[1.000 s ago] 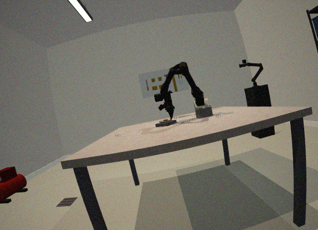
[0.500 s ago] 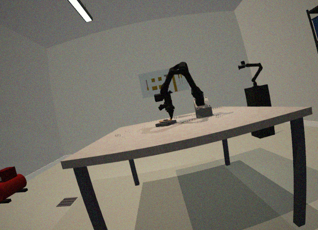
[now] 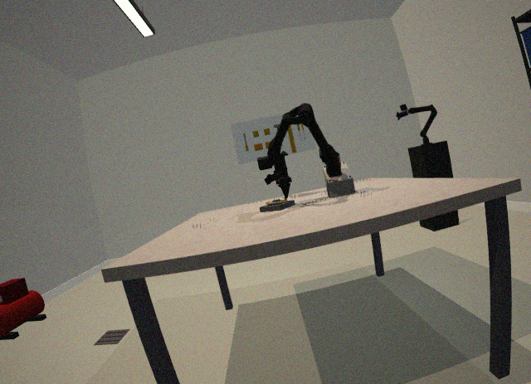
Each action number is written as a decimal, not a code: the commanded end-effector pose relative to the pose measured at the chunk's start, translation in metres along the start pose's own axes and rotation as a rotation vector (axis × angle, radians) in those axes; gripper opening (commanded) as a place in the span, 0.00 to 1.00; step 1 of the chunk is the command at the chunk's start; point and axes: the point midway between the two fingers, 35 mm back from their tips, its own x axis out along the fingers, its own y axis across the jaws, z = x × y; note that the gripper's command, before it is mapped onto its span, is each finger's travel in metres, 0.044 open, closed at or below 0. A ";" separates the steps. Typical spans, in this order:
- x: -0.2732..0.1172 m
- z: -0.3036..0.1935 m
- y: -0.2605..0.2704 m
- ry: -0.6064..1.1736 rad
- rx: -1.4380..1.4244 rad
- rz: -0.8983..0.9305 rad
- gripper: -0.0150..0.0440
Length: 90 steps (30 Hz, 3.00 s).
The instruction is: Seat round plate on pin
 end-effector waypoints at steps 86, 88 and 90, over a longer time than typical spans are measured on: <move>-0.006 0.048 -0.056 0.002 -0.001 -0.028 0.25; -0.006 0.050 -0.057 0.002 -0.001 -0.028 0.25; -0.006 0.052 -0.057 0.002 -0.001 -0.028 0.25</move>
